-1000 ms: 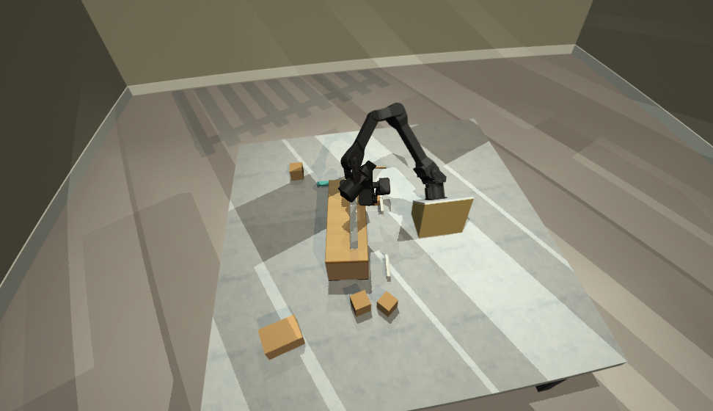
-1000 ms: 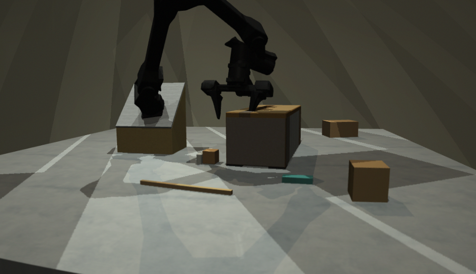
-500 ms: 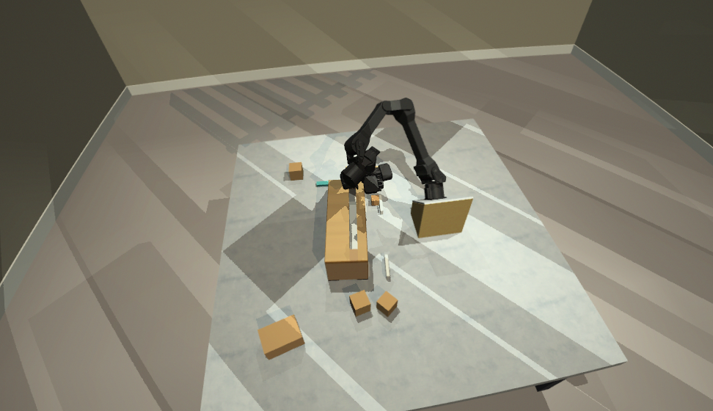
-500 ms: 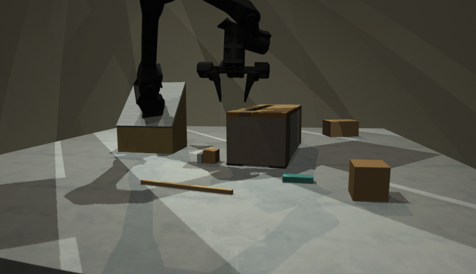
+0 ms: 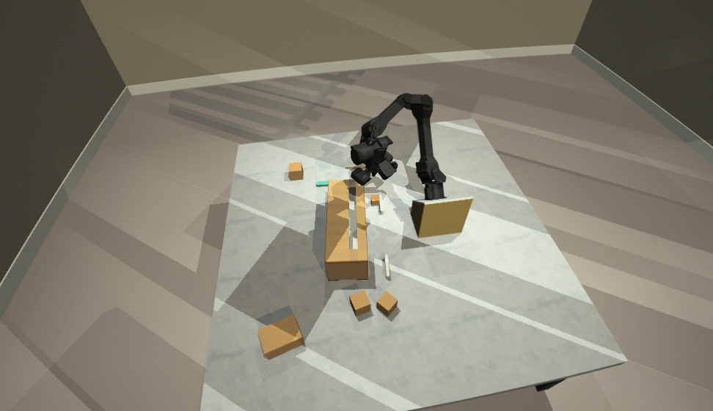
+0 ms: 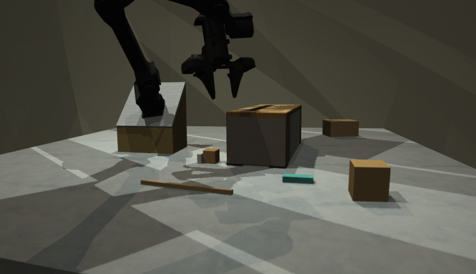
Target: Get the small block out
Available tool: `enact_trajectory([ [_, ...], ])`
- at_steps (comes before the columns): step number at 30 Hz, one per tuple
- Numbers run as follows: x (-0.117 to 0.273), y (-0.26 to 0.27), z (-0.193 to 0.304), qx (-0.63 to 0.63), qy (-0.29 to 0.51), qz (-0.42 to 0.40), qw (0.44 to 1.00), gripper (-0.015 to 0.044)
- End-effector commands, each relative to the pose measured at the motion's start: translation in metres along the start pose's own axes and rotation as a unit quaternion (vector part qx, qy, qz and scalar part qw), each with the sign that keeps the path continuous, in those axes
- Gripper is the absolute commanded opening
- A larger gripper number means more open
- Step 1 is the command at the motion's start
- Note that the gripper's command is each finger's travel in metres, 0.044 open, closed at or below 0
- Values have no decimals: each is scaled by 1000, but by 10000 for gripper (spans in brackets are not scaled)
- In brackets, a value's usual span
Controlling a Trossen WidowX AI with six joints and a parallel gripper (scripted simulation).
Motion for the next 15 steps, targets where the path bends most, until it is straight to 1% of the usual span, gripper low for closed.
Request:
enact_trajectory([
  [1, 0, 46, -11, 265, 64, 80, 959, 285],
  [5, -1, 54, -15, 338, 88, 87, 933, 285],
  [15, -1, 55, -15, 342, 90, 87, 931, 285],
])
Point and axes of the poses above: the point midway between the two fingers, 35 mm back from their tips, its own x axis back along the fingers, its own y axis across the jaws, z = x × y, the point moved 10 cm from there along x, back along the fingers, and after that the axes turned 5 degrees about x, right-handed, at the moved point
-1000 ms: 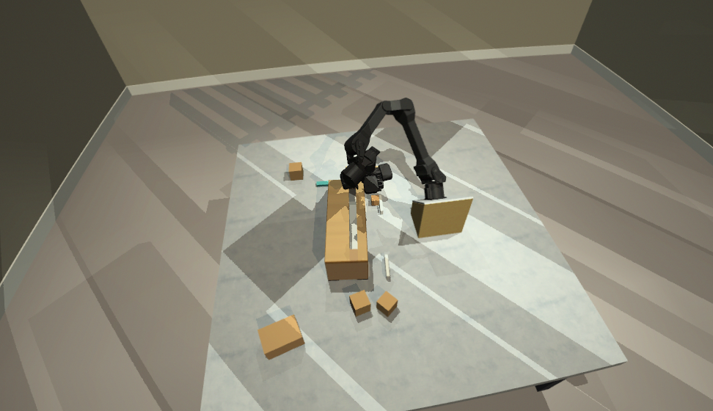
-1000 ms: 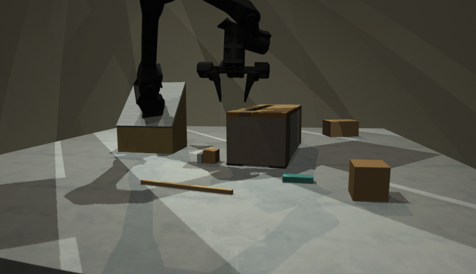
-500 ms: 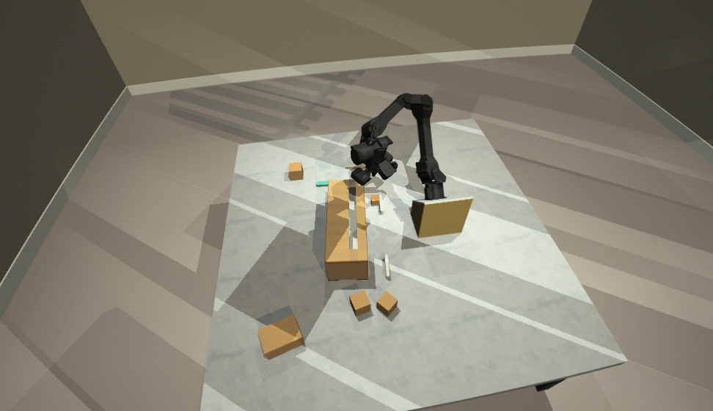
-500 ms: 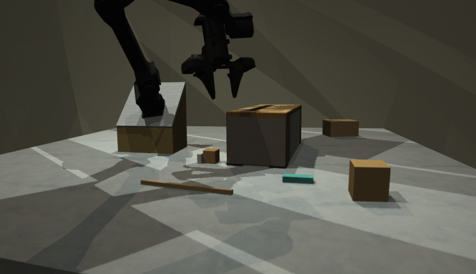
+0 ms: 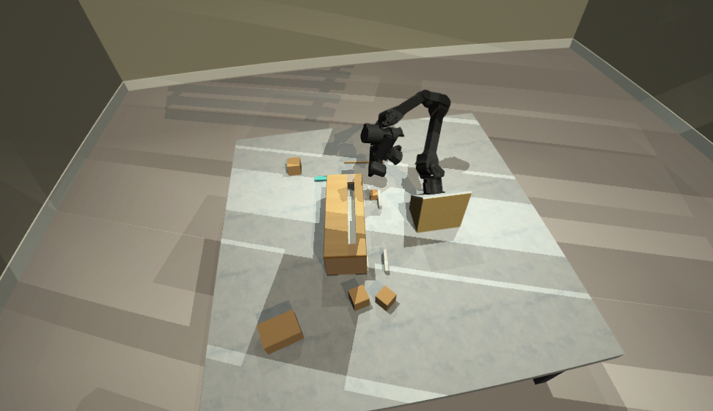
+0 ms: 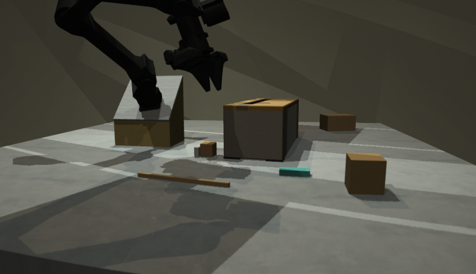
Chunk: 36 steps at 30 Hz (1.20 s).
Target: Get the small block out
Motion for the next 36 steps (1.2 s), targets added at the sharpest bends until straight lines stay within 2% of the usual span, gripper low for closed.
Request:
enact_trajectory([
  [1, 0, 4, -7, 54, 19, 8, 998, 285],
  [7, -1, 4, -7, 27, 17, 9, 999, 285],
  [11, -8, 3, -7, -164, 9, 16, 986, 285],
  [14, -14, 1, -7, -322, 1, 21, 946, 285],
  [19, -23, -3, -10, -558, -15, 29, 829, 285],
  [25, -33, -9, -14, -786, -39, 32, 616, 285],
  [27, -47, -13, -27, -788, -51, -9, 613, 285],
  [36, -54, -11, -29, -926, -50, -18, 375, 285],
])
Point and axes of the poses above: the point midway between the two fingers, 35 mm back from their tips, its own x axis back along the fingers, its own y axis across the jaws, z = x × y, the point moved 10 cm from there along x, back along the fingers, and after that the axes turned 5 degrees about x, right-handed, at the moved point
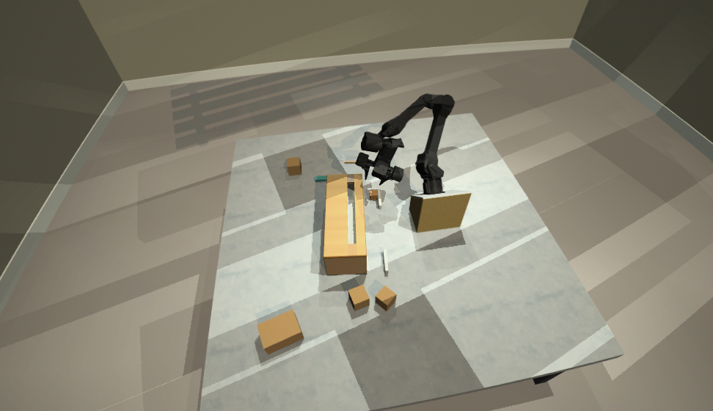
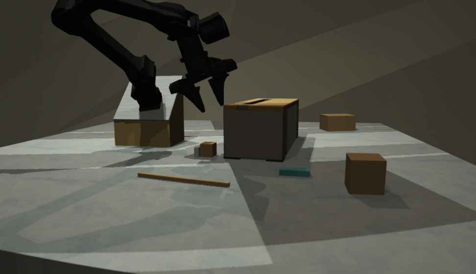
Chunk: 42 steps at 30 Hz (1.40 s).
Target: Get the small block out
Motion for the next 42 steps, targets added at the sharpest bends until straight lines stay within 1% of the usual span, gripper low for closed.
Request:
enact_trajectory([
  [1, -16, 8, 0, -367, -1, -16, 930, 285],
  [5, -22, 9, 1, -562, -1, -14, 827, 285],
  [6, -23, 9, 2, -595, -1, -14, 804, 285],
  [13, -28, 10, 4, -768, -2, -12, 641, 285],
  [17, -31, 11, 5, -847, -3, -10, 532, 285],
  [21, -34, 12, 7, -911, -5, -7, 411, 285],
  [26, -37, 12, 9, -968, -8, -3, 252, 285],
  [31, -40, 13, 12, -996, -12, 0, 84, 285],
  [36, -44, 15, 15, -996, -16, 4, -85, 285],
  [42, -46, 15, 17, -959, -27, 2, -281, 285],
])
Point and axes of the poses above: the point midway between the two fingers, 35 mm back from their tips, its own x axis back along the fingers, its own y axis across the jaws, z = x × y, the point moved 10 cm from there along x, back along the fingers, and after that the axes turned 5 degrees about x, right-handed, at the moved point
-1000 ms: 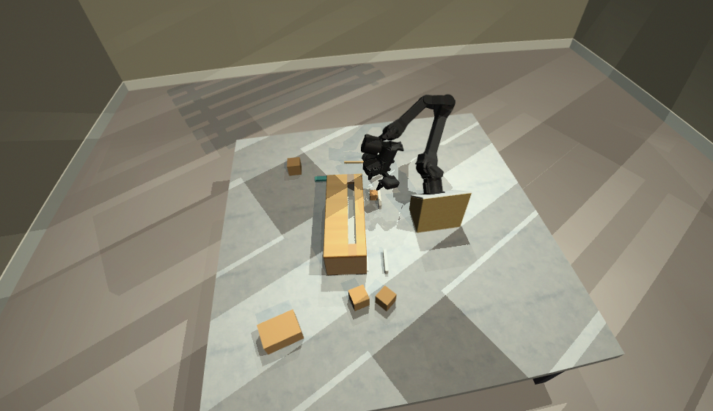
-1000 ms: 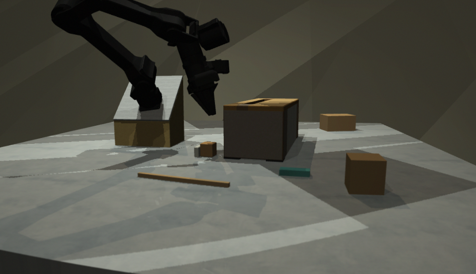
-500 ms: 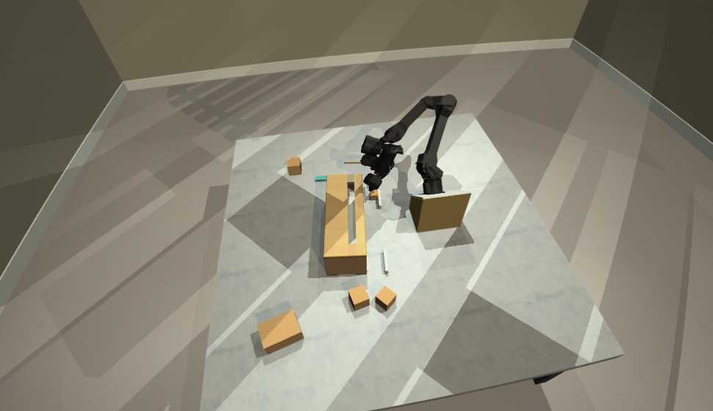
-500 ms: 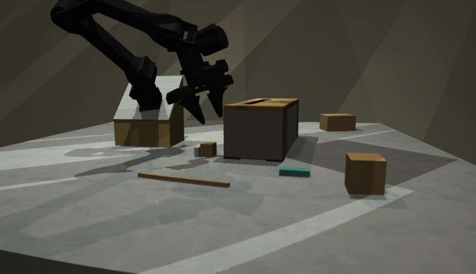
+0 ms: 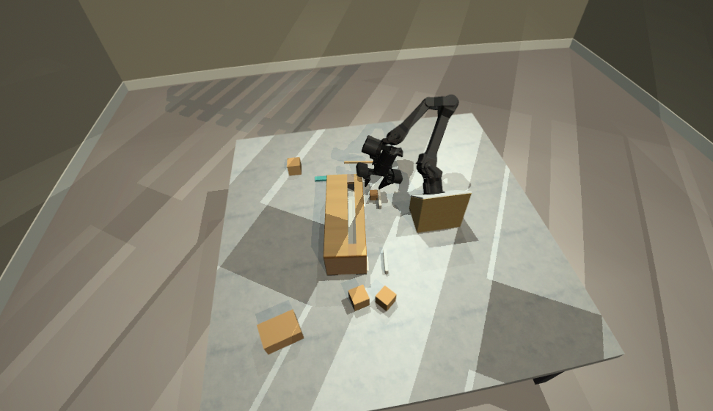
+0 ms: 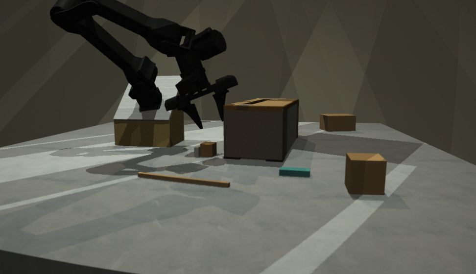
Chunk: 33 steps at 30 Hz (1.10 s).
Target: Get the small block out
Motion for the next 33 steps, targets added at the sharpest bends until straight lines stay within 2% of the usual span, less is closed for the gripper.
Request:
enact_trajectory([
  [1, -8, -4, -5, -458, -3, -19, 889, 285],
  [12, -10, -5, -7, -721, 5, -37, 692, 285],
  [33, -16, -6, -7, -724, 6, -36, 689, 285],
])
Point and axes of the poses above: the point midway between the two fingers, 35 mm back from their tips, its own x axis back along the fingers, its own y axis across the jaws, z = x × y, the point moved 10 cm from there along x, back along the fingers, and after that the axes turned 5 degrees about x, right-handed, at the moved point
